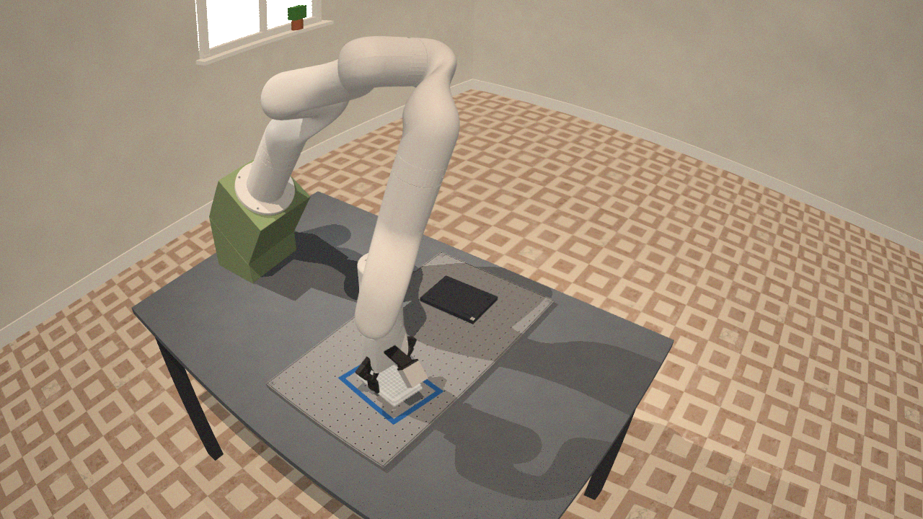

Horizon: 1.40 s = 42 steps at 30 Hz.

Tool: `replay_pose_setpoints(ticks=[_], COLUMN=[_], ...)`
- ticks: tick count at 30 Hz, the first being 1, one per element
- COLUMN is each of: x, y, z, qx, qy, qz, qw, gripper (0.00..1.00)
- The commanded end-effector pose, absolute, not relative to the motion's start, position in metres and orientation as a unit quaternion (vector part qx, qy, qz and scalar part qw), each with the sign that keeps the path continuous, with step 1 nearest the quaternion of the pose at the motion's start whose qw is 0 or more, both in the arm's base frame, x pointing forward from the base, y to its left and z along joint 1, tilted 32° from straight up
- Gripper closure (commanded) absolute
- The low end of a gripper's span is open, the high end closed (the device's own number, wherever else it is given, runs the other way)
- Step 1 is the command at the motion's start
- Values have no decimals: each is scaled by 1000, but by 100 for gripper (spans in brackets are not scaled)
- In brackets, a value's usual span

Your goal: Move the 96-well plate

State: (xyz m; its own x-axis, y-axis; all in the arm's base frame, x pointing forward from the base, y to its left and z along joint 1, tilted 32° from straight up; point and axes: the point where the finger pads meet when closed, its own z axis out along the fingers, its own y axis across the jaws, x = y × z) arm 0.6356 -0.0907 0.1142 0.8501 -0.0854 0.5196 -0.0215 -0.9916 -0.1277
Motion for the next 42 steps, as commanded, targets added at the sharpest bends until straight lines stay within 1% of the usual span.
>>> replay_pose_setpoints(ticks=[1, 38, 39, 42], x=[636, 639, 639, 639], y=[-91, -90, -90, -90], z=[114, 110, 109, 109], qx=[-960, -960, -960, -960], qy=[28, 28, 28, 28], qz=[-273, -273, -273, -273], qw=[58, 58, 58, 58], gripper=[100, 100, 0, 0])
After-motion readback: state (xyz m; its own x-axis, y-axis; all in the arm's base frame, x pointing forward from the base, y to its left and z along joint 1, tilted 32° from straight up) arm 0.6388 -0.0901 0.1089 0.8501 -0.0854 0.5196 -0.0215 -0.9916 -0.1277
